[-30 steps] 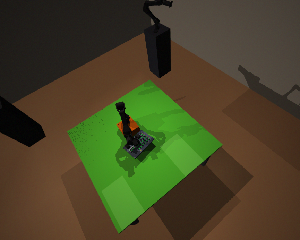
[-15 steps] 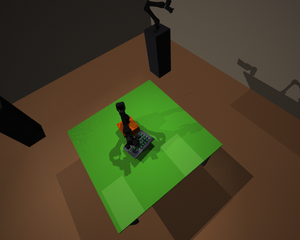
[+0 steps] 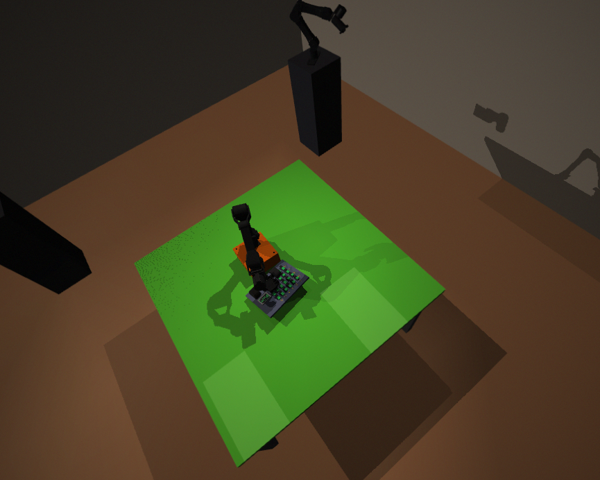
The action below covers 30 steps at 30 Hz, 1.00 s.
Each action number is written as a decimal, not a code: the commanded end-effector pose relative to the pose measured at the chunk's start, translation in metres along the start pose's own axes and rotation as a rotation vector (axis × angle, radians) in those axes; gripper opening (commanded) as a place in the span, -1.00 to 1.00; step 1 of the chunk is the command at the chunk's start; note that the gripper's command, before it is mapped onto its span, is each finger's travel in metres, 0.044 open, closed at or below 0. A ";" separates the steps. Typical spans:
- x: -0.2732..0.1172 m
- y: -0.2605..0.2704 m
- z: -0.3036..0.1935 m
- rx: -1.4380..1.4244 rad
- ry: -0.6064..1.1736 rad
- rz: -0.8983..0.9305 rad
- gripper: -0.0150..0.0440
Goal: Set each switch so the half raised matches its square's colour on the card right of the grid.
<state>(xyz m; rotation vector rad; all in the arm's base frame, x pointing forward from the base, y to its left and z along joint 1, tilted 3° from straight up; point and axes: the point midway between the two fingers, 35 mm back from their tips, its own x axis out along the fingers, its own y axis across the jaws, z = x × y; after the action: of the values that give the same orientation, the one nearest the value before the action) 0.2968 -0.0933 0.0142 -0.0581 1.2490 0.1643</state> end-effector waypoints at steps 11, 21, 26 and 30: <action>0.002 0.000 0.000 0.002 -0.002 -0.001 -0.49; 0.003 0.000 0.000 0.002 -0.002 -0.001 -0.49; -0.007 -0.001 0.001 0.000 0.003 0.000 -0.49; -0.058 0.000 0.003 0.002 0.024 -0.001 -0.49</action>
<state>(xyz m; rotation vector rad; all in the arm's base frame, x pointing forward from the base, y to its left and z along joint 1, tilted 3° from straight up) 0.2840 -0.0925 0.0376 -0.0418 1.2954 0.1786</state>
